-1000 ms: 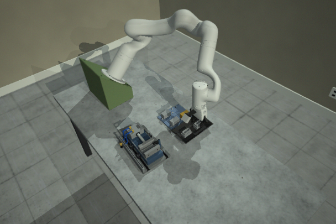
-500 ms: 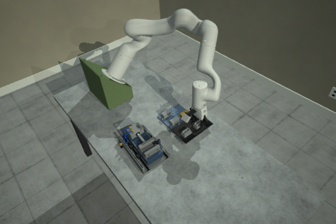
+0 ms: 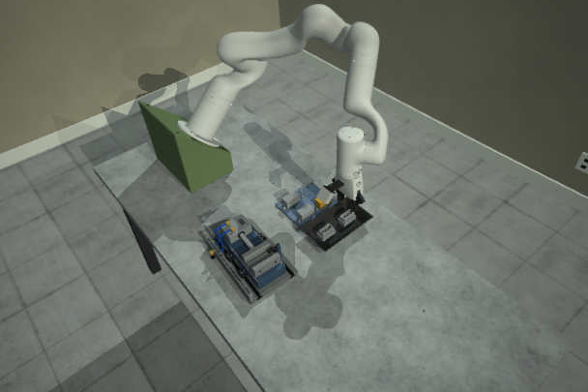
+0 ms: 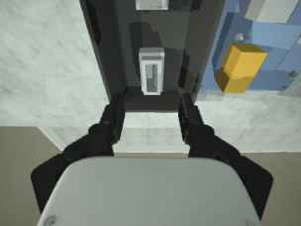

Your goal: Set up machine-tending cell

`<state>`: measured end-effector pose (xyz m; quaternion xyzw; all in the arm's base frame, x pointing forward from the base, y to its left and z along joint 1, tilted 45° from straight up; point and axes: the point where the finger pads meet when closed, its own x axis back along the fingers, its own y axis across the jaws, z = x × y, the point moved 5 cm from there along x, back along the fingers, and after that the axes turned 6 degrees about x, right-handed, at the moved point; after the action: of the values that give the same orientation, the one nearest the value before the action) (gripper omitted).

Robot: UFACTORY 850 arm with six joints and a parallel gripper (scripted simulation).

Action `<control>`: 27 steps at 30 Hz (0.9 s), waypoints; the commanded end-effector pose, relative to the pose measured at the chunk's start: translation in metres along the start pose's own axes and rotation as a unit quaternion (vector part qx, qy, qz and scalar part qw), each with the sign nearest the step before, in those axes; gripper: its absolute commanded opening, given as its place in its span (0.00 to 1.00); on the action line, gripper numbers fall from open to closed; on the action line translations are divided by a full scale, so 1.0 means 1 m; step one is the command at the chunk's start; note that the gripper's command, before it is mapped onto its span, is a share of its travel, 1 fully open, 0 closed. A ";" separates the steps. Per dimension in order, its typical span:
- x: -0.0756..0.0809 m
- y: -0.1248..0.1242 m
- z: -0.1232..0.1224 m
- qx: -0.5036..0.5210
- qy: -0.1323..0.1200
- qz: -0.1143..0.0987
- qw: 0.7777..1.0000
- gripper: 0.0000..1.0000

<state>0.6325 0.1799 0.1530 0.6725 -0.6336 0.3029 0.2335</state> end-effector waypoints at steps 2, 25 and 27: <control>0.029 -0.001 0.000 0.000 0.000 0.001 1.000 0.69; 0.087 -0.001 0.000 0.000 0.000 0.001 1.000 0.00; 0.087 -0.001 0.000 0.000 0.000 0.001 1.000 0.00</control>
<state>0.6336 0.1191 0.2134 0.6725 -0.6337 0.3029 0.2334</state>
